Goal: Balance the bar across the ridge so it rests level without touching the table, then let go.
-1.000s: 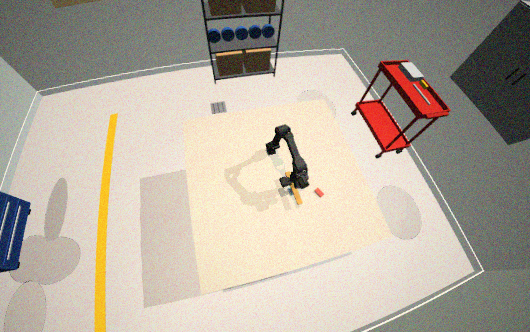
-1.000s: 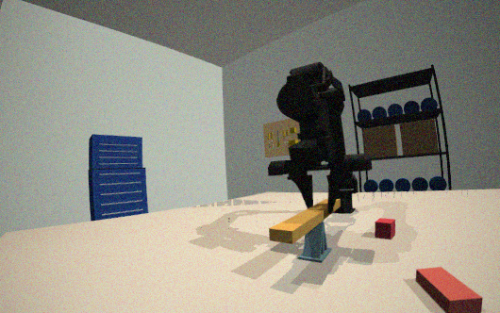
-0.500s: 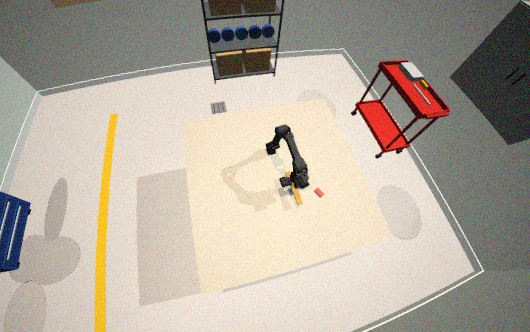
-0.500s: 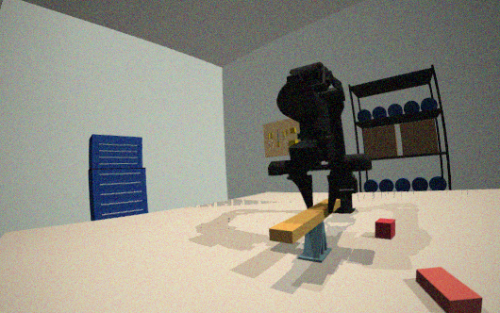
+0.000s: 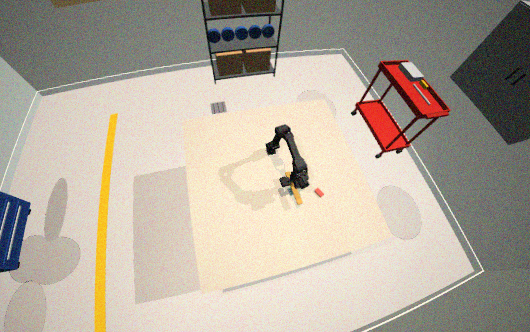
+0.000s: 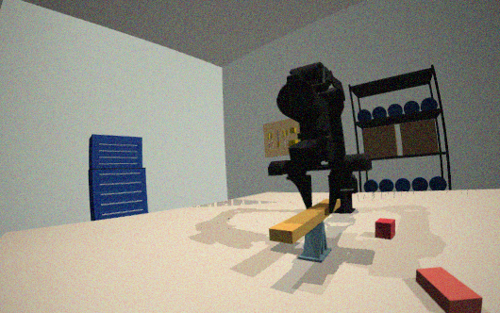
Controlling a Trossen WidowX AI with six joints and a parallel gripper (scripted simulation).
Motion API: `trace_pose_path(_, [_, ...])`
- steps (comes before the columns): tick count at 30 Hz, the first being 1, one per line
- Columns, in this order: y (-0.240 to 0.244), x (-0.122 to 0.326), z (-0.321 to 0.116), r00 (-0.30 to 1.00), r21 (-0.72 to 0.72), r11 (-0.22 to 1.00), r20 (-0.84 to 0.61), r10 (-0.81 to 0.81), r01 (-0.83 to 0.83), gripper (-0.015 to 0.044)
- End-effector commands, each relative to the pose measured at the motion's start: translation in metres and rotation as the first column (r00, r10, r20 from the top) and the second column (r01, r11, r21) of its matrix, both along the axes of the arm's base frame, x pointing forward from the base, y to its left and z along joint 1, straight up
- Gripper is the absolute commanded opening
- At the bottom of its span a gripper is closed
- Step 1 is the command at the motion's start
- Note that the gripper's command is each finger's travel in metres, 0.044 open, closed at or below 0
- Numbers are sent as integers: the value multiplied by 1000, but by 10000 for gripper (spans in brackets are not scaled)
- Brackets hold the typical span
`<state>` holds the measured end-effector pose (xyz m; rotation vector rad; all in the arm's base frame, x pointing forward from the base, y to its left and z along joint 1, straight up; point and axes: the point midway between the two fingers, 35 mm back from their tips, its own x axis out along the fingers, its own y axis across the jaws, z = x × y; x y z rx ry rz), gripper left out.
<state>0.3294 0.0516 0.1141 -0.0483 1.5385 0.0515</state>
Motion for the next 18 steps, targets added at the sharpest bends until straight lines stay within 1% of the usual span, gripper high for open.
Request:
trace_pose_path(1, [0, 0, 0, 1000, 0, 1000, 0, 0, 0, 237])
trace_pose_path(8, [0, 0, 0, 1000, 0, 1000, 0, 0, 0, 421])
trace_pose_path(9, [0, 0, 0, 1000, 0, 1000, 0, 0, 0, 440])
trace_pose_path(13, [0, 1, 7, 1000, 0, 1000, 1, 0, 0, 440])
trace_pose_path(18, [0, 3, 62, 1000, 1, 1000, 8, 0, 0, 440])
